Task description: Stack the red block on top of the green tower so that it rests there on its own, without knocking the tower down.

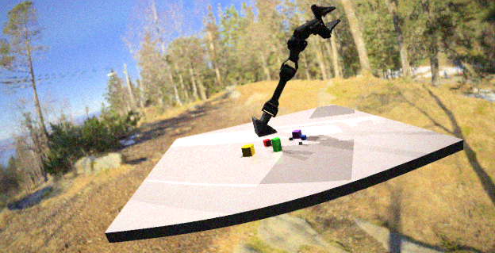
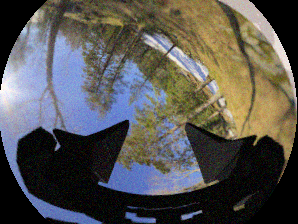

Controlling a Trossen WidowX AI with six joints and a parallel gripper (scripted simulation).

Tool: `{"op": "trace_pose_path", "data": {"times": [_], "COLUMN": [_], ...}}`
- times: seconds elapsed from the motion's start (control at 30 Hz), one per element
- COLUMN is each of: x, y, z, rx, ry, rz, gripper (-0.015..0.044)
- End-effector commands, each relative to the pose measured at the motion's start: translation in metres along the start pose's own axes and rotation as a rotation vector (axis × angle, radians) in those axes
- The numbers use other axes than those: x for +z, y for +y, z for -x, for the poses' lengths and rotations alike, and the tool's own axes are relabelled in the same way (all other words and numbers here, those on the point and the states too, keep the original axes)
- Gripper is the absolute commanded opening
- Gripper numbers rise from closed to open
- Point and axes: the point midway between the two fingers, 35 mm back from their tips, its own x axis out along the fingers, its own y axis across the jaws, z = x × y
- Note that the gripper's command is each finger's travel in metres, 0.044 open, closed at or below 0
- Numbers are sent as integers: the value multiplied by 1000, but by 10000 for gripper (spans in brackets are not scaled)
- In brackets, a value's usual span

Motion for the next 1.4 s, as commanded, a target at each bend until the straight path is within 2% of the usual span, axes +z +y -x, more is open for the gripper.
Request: {"op": "trace_pose_path", "data": {"times": [0.0,0.13,0.3,0.5,0.67,1.0,1.2,1.37], "x": [2,35,89,153,200,258,268,260], "y": [2,40,85,114,114,54,-18,-89], "z": [1,20,65,142,218,363,440,486], "rx": [8,174,446,806,1136,1823,2310,2751], "ry": [-6,-109,-231,-323,-353,-281,-142,39], "rz": [-11,-225,-546,-919,-1215,-1692,-1909,-2007], "gripper": [426,440,440,440,440,440,440,440]}}
